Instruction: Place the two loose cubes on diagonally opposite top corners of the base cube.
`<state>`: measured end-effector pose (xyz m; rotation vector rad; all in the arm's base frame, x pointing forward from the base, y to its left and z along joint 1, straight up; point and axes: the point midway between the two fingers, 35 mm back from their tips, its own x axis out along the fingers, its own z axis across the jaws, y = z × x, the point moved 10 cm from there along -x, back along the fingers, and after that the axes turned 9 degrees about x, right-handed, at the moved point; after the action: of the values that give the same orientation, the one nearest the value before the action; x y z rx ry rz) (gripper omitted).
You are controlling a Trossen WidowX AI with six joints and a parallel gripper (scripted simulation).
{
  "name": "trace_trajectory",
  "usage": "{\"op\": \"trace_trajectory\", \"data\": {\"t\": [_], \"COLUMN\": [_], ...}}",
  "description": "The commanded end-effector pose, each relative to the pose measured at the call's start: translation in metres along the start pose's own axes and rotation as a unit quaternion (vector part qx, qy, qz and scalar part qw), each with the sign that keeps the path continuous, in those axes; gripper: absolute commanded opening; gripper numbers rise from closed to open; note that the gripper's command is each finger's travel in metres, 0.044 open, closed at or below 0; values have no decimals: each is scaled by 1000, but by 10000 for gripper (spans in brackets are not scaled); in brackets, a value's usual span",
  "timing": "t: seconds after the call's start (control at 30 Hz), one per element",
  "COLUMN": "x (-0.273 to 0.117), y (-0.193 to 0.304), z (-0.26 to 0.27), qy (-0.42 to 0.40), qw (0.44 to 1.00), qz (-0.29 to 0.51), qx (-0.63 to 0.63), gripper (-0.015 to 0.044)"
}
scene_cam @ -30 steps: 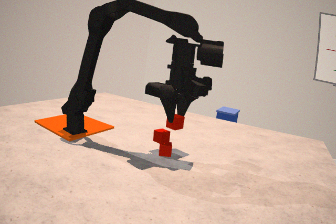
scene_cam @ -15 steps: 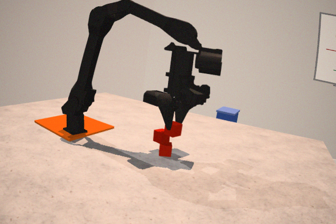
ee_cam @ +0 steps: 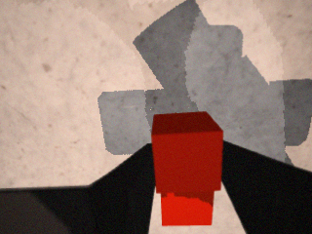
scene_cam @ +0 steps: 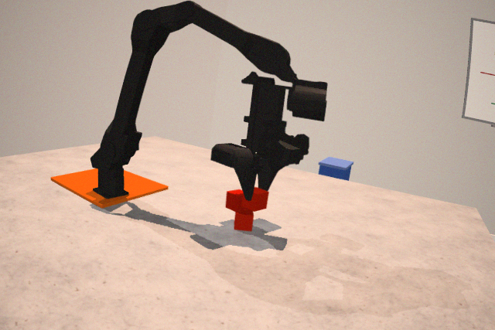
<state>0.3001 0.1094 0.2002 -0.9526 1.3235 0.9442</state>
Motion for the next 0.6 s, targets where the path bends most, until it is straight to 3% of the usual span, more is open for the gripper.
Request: {"op": "trace_trajectory", "data": {"t": [0.0,0.57], "x": [10,15], "y": [0,0], "z": [0,0], "qy": [2,2], "qw": [1000,1000], "qz": [0,0], "qx": [1,0], "gripper": [105,105]}}
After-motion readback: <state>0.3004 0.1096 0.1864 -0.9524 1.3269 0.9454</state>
